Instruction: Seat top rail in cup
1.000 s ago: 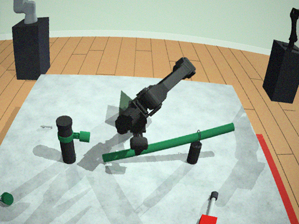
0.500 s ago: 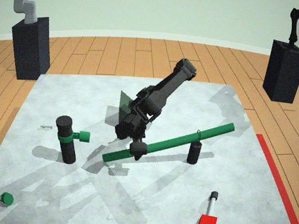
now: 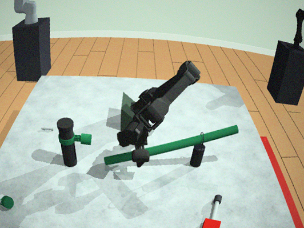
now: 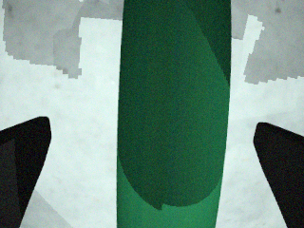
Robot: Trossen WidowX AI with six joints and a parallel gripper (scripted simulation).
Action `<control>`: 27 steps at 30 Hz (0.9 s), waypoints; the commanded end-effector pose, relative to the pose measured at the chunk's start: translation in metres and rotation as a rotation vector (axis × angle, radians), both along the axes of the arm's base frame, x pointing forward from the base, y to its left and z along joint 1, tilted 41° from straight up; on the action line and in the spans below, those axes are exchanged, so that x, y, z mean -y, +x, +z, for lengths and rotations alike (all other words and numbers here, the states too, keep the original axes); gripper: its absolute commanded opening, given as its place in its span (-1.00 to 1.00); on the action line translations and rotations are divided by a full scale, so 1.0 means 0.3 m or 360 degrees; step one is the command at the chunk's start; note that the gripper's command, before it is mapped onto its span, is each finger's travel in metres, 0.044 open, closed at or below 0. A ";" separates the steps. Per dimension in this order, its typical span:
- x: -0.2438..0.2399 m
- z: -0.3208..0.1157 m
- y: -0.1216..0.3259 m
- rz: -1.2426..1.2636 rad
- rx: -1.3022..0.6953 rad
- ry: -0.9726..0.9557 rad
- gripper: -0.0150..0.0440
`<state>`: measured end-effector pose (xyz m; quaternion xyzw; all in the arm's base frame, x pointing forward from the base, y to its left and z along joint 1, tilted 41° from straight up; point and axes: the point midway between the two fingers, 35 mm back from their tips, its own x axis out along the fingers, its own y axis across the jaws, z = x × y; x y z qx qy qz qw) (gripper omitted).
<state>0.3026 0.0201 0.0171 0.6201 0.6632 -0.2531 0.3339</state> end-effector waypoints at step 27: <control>0.026 0.012 -0.005 -0.0010 -0.0010 -0.0036 -0.49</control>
